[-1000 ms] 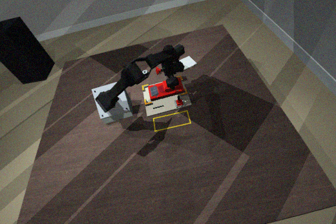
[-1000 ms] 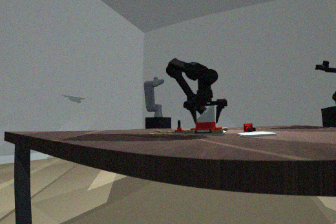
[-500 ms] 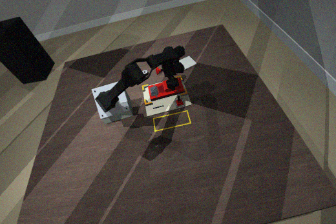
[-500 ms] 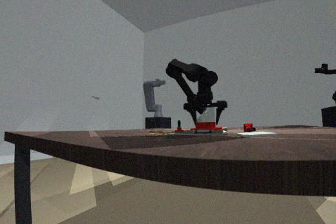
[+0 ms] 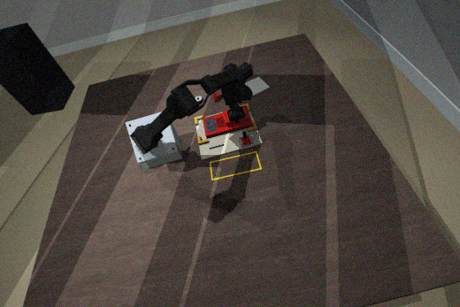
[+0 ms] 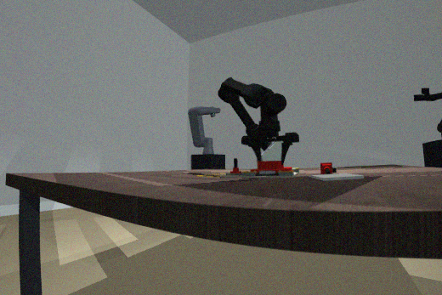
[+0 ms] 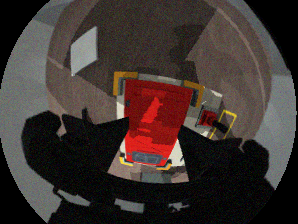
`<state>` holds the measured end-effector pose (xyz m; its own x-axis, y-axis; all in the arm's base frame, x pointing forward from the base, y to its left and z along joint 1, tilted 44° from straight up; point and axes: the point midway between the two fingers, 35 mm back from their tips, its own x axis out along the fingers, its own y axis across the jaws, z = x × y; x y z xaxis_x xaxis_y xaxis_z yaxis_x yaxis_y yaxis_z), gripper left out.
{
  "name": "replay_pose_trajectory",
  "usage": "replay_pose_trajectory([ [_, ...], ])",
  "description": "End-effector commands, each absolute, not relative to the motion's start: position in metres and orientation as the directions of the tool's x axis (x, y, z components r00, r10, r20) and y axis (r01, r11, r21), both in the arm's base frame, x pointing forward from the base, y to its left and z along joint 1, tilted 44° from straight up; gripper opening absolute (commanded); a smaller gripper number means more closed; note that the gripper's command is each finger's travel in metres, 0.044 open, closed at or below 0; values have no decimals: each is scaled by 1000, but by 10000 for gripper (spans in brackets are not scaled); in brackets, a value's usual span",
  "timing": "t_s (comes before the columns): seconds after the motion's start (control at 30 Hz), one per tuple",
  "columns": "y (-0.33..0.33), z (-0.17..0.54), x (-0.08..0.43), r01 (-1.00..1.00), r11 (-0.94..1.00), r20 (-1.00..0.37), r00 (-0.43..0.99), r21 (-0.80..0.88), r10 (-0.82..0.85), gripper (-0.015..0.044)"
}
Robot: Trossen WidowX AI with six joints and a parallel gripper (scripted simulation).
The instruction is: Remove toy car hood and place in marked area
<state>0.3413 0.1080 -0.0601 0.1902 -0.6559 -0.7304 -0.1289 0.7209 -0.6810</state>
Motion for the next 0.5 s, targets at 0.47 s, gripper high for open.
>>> replay_pose_trajectory([
  [0.47, 115, -53, 340, -129, 722, -731, 190, -680, -655, 0],
])
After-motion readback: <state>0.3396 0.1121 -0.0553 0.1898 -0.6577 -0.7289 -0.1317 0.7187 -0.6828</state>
